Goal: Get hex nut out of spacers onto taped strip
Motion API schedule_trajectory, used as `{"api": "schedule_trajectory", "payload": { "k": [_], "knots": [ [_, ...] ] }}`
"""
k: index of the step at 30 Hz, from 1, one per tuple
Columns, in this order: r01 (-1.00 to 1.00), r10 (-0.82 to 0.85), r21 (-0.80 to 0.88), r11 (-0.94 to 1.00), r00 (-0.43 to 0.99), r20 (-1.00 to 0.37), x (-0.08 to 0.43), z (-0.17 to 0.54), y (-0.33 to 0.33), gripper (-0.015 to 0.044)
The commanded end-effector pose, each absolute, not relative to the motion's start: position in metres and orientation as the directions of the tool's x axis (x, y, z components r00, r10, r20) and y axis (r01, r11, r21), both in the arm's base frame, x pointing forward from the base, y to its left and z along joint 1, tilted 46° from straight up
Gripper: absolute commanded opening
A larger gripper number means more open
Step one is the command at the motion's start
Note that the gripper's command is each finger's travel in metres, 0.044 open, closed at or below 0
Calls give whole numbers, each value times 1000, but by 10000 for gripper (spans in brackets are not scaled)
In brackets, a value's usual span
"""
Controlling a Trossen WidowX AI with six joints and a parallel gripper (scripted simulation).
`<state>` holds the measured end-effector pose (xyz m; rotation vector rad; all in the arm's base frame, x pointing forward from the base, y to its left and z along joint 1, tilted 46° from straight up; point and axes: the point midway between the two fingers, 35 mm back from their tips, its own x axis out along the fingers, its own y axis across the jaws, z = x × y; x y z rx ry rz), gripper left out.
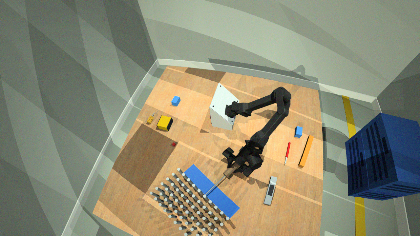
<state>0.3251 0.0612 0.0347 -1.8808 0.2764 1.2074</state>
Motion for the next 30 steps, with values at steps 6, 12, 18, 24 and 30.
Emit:
{"api": "schedule_trajectory", "payload": {
  "k": [6,12,18,24,30],
  "knots": [
    [-588,246,-541,-602,508,-826,321,37,63,0],
    [-588,246,-541,-602,508,-826,318,38,65,0],
    [-588,246,-541,-602,508,-826,315,39,67,0],
    [-588,246,-541,-602,508,-826,312,40,69,0],
    [-588,246,-541,-601,508,-826,309,41,70,0]
  ]
}}
